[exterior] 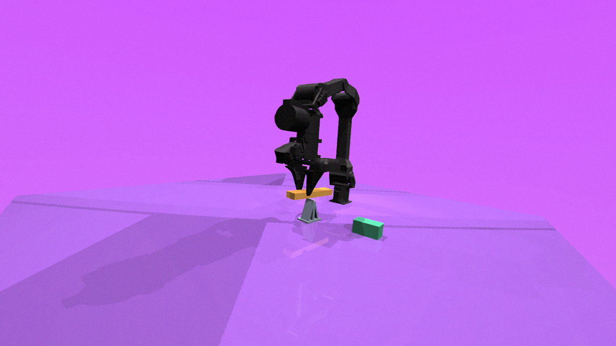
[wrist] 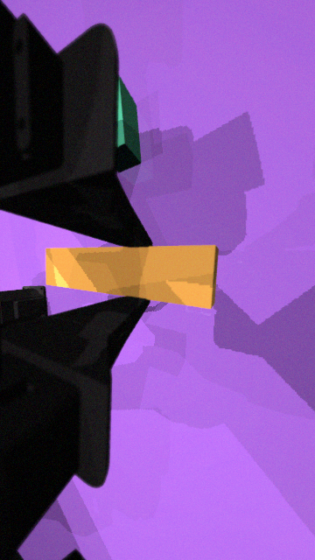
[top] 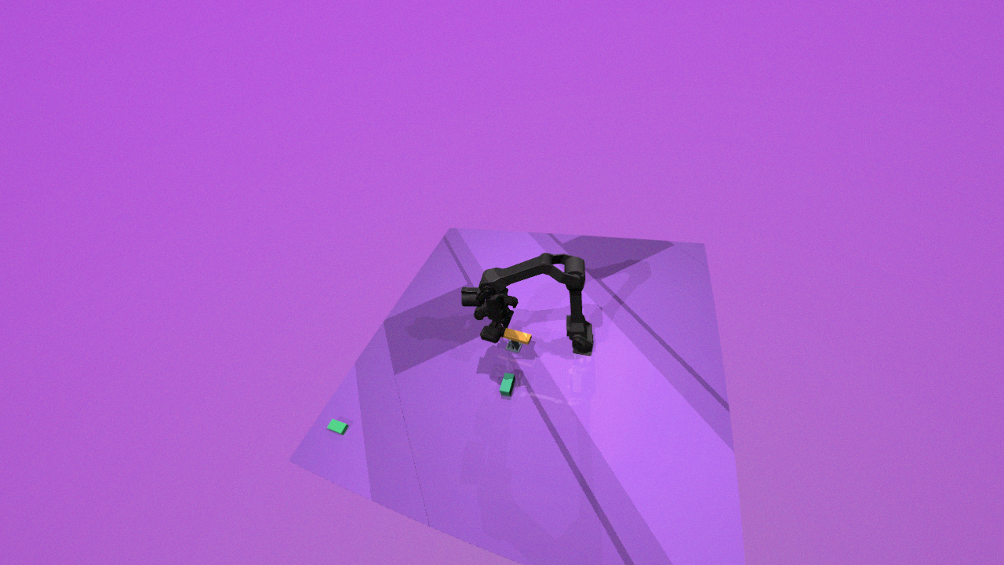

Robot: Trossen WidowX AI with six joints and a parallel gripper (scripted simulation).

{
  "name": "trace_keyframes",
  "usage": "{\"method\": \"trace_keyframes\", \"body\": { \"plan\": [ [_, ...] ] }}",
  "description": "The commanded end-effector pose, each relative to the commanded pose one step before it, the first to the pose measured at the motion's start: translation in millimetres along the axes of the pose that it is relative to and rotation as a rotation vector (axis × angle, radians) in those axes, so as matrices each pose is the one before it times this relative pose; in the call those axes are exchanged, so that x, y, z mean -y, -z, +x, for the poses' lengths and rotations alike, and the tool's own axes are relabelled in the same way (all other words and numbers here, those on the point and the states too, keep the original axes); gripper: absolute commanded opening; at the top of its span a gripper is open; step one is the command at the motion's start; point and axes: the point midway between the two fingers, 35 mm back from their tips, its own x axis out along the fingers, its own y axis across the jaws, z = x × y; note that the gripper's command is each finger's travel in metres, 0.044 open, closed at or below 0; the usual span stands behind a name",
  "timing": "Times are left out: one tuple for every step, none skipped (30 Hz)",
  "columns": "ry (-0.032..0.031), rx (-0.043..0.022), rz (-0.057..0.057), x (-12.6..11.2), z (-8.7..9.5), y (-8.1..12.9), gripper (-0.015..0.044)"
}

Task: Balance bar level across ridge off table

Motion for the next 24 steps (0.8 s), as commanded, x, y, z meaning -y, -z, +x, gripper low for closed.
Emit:
{"method": "trace_keyframes", "body": {
  "plan": [
    [-0.00416,-0.00549,-0.0015,-0.43,-0.11,0.93,0.0],
    [0.0,0.0,0.0,0.0,0.08,0.01,0.0],
    [0.0,0.0,0.0,0.01,0.17,0.02,0.0],
    [0.0,0.0,0.0,0.0,0.0,0.0,0.0],
    [0.0,0.0,0.0,0.0,0.08,0.0,0.0],
    [0.0,0.0,0.0,0.0,0.08,0.0,0.0],
    [0.0,0.0,0.0,-0.01,0.17,0.0,0.0],
    [0.0,0.0,0.0,0.0,0.0,0.0,0.0],
    [0.0,0.0,0.0,0.0,0.08,0.01,0.0],
    [0.0,0.0,0.0,0.0,0.08,0.01,0.0],
    [0.0,0.0,0.0,0.02,0.17,0.01,0.0],
    [0.0,0.0,0.0,0.0,0.0,0.0,0.0],
    [0.0,0.0,0.0,-0.01,0.08,0.0,0.0],
    [0.0,0.0,0.0,-0.01,0.08,0.0,0.0],
    [0.0,0.0,0.0,0.0,0.17,0.01,0.0],
    [0.0,0.0,0.0,0.0,0.0,0.0,0.0],
    [0.0,0.0,0.0,0.01,0.08,0.0,0.0],
    [0.0,0.0,0.0,0.01,0.08,0.0,0.0],
    [0.0,0.0,0.0,0.0,0.17,0.0,0.0],
    [0.0,0.0,0.0,0.0,0.0,0.0,0.0],
    [0.0,0.0,0.0,0.0,0.08,0.0,0.0],
    [0.0,0.0,0.0,0.0,0.08,0.0,0.0],
    [0.0,0.0,0.0,0.0,0.17,0.01,0.0],
    [0.0,0.0,0.0,0.0,0.0,0.0,0.0]
  ]
}}
